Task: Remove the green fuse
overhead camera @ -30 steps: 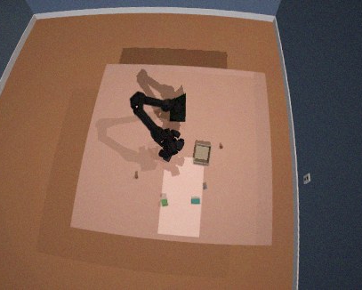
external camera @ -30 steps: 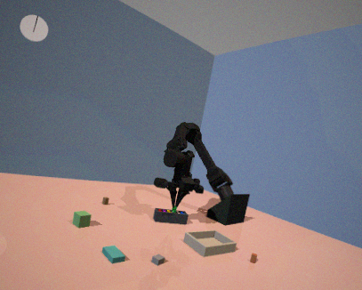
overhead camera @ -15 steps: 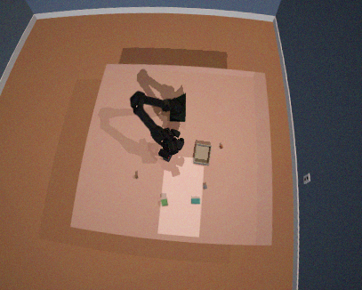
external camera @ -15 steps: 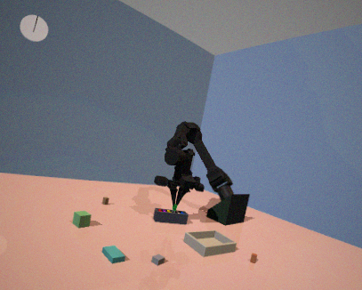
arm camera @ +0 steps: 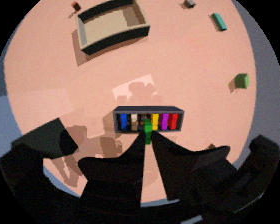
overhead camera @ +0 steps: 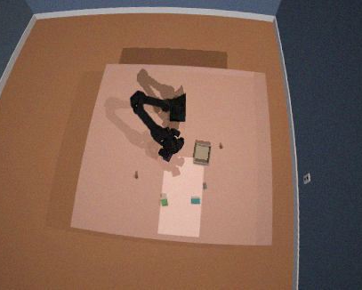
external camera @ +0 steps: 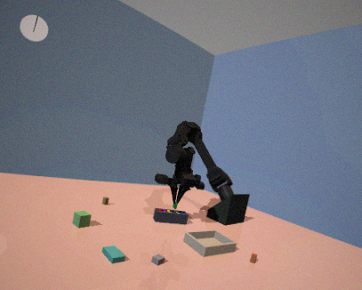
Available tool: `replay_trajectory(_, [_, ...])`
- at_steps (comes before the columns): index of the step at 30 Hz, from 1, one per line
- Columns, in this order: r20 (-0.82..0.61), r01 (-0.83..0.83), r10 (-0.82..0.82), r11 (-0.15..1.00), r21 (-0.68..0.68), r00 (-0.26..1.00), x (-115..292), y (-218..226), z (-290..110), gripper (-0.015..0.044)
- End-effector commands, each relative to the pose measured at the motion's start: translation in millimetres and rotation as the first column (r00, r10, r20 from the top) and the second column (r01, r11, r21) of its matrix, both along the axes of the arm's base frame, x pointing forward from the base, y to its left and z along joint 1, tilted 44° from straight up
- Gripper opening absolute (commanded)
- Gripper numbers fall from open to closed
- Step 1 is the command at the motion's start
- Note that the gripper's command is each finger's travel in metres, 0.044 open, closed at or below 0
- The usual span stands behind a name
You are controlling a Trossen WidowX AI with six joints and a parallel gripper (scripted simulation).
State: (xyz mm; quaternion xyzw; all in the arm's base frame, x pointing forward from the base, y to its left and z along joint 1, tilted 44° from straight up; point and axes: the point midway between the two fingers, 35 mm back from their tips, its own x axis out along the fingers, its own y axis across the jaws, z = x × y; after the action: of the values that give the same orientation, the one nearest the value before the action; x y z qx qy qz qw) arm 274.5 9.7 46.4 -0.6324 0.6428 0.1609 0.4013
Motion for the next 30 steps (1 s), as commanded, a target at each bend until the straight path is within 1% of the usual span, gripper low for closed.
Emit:
replay_trajectory(1, [0.002, 0.004, -0.004, 1.0, 0.007, 1.0, 0, 4, 3, 0.0])
replay_trajectory(14, [0.002, 0.004, -0.004, 1.0, 0.007, 1.0, -3, 16, 16, 0.0])
replay_trajectory(30, [0.0, -0.001, 0.001, 1.0, 0.025, 1.0, 14, 80, -30, 0.0])
